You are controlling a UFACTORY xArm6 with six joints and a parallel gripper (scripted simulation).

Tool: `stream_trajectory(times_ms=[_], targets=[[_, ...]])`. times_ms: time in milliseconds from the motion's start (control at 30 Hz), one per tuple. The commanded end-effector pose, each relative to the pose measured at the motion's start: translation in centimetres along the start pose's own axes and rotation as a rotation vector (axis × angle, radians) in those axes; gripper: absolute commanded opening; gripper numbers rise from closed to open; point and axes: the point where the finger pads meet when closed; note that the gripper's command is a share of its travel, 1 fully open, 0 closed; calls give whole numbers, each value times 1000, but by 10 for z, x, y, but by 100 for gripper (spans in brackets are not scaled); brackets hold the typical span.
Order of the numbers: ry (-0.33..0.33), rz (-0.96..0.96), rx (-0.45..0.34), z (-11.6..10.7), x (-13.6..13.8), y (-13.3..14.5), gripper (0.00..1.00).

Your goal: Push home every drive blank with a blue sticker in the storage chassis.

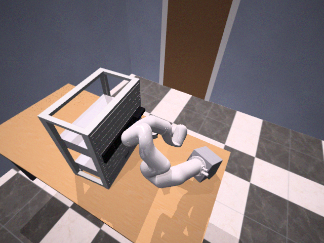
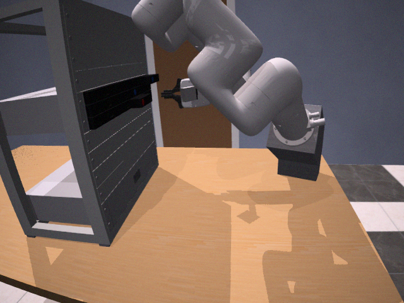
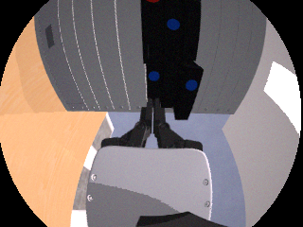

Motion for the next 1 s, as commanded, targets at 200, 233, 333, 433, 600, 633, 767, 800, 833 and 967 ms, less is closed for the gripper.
stream_trajectory(times_ms=[200, 233, 333, 433, 600, 633, 767, 800, 833, 967], targets=[[-4, -7, 13, -37, 2, 2, 0], [-4, -7, 13, -38, 2, 2, 0], [-4, -7, 13, -38, 2, 2, 0], [-4, -7, 13, -38, 4, 2, 0], [-4, -7, 13, -40, 17, 5, 0], [-4, -7, 13, -40, 22, 6, 0], [-4, -7, 13, -42, 45, 12, 0], [-4, -7, 13, -43, 49, 13, 0], [-4, -7, 13, -43, 53, 14, 0], [-4, -7, 13, -44, 57, 15, 0]])
Point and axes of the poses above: the point where the finger pads meet when closed, its own z axis out along the fingers, its own x axis across the jaws, y = z × x, and after that the axes turned 13 degrees about -z, right-handed
